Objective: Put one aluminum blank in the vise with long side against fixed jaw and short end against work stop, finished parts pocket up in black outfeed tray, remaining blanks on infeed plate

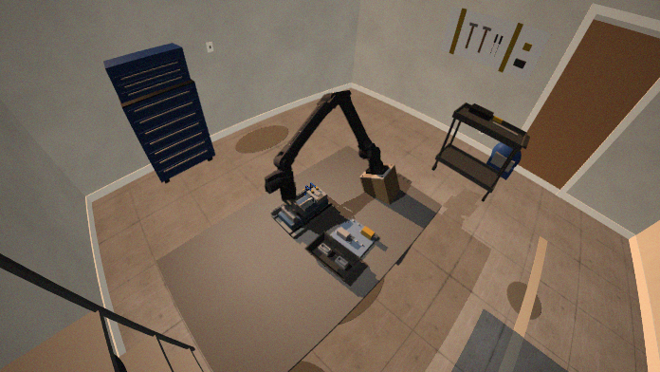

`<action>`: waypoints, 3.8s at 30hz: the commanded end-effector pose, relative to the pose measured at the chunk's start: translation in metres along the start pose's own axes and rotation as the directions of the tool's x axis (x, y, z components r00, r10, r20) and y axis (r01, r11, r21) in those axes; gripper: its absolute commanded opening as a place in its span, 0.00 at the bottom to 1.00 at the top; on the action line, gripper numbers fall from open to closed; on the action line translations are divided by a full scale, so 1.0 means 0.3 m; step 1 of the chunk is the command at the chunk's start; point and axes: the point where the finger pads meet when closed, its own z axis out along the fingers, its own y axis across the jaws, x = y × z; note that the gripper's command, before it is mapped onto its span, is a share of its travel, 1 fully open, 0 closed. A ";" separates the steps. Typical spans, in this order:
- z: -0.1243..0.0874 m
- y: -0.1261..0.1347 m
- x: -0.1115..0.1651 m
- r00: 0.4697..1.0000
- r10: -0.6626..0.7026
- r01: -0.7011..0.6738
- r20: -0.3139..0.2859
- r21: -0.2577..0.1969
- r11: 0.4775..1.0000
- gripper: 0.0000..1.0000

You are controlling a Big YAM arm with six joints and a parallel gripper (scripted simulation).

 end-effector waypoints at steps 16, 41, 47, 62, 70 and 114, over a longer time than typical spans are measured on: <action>-0.007 -0.016 -0.041 1.000 0.019 -0.019 0.014 -0.007 1.000 0.00; -0.007 -0.016 -0.041 1.000 0.019 -0.019 0.014 -0.007 1.000 0.00; -0.007 -0.016 -0.041 1.000 0.019 -0.019 0.014 -0.007 1.000 0.00; -0.029 -0.015 -0.046 1.000 0.021 -0.021 0.018 -0.010 1.000 0.00; -0.077 -0.007 -0.063 0.999 0.029 -0.028 0.035 -0.023 0.999 0.00; -0.189 0.021 -0.063 0.998 0.022 -0.020 0.053 -0.038 0.999 0.00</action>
